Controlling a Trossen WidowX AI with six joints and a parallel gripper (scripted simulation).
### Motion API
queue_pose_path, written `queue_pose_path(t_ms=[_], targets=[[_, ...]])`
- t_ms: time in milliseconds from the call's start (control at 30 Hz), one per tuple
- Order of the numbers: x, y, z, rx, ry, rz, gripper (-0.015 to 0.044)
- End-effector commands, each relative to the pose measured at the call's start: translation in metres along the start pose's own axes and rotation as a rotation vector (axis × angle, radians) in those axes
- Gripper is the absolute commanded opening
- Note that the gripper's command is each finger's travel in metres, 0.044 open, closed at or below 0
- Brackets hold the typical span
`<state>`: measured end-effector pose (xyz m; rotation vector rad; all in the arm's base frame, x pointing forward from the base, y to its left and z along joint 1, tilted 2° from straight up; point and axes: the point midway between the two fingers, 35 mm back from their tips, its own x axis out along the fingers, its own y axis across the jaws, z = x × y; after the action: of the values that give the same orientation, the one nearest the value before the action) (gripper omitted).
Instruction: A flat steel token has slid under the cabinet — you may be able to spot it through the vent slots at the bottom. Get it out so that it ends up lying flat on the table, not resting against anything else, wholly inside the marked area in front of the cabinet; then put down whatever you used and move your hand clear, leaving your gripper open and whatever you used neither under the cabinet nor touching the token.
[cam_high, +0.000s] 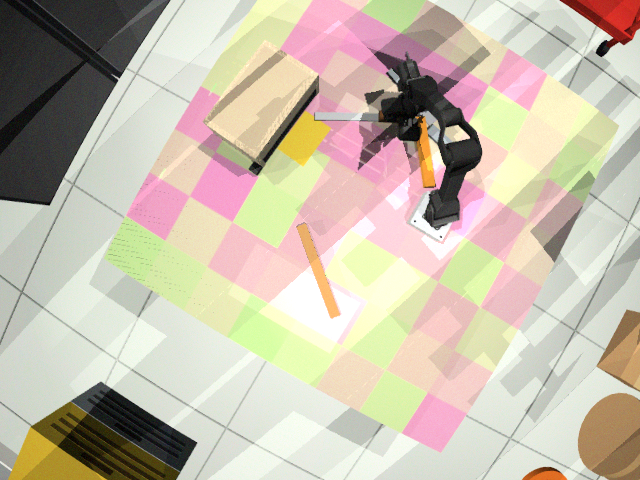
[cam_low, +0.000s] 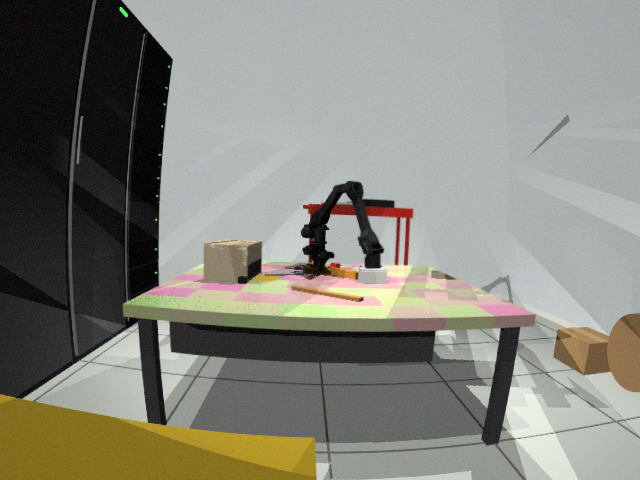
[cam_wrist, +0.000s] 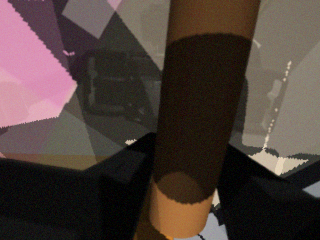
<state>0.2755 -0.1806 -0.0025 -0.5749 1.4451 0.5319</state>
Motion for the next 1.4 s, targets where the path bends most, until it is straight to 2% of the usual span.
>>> queue_pose_path(t_ms=[0, 800, 1300, 1367], targets=[[-0.002, -0.007, -0.004, 0.004, 0.001, -0.006, 0.0000], [-0.002, -0.022, -0.014, 0.041, 0.002, -0.008, 0.0000], [-0.002, -0.020, 0.006, 0.033, 0.000, -0.008, 0.0000], [-0.002, -0.020, 0.002, 0.033, 0.001, -0.007, 0.0053]])
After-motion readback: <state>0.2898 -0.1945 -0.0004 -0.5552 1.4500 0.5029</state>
